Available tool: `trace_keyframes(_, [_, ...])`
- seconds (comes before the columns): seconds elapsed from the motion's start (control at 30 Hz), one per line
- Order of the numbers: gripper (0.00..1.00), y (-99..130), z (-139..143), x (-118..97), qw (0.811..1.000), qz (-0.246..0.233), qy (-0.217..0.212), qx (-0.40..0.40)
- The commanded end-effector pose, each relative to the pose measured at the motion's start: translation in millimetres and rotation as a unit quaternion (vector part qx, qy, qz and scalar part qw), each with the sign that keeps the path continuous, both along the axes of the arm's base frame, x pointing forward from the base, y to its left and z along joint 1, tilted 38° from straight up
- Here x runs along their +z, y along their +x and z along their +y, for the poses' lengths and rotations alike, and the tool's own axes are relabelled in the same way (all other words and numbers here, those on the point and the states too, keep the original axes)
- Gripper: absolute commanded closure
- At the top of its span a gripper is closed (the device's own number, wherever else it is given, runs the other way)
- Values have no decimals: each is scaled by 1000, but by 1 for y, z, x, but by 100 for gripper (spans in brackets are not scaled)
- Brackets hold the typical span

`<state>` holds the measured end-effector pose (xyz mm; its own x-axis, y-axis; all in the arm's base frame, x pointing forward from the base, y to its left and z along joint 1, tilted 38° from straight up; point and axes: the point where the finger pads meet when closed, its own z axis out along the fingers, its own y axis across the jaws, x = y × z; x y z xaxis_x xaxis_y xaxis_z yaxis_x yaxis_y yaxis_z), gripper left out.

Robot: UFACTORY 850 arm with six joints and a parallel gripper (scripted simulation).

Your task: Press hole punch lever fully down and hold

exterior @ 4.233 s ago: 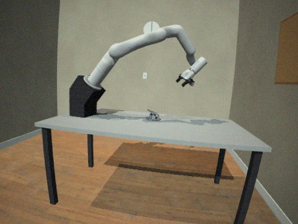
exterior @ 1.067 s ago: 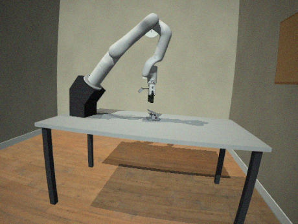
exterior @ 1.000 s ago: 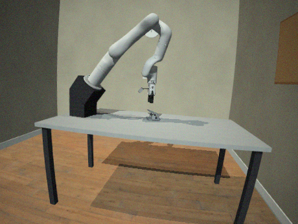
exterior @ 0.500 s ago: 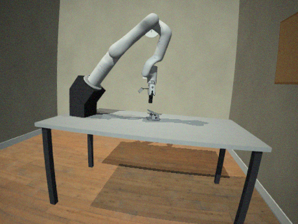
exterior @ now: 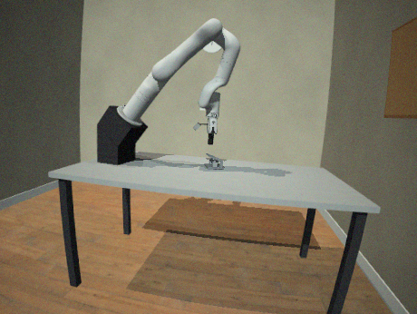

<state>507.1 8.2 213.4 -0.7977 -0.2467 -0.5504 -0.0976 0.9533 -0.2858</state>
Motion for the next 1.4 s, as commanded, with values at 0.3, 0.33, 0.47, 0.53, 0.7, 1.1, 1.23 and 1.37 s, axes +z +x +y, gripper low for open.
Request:
trace_keyframes(0.3, [100, 0, 0, 0, 1000, 0, 0, 0])
trace_keyframes(0.33, [100, 0, 0, 0, 1000, 0, 0, 0])
trace_keyframes(0.47, [100, 0, 0, 0, 1000, 0, 0, 0])
trace_keyframes(0.53, [100, 0, 0, 0, 1000, 0, 0, 0])
trace_keyframes(0.7, [100, 1, 0, -1, 1000, 0, 0, 0])
trace_keyframes(1.1, [100, 6, -2, -8, 1000, -1, 0, 0])
trace_keyframes(1.23, [100, 10, -3, -12, 1000, -1, 0, 0])
trace_keyframes(1.37, [100, 12, -3, -15, 1000, -1, 0, 0])
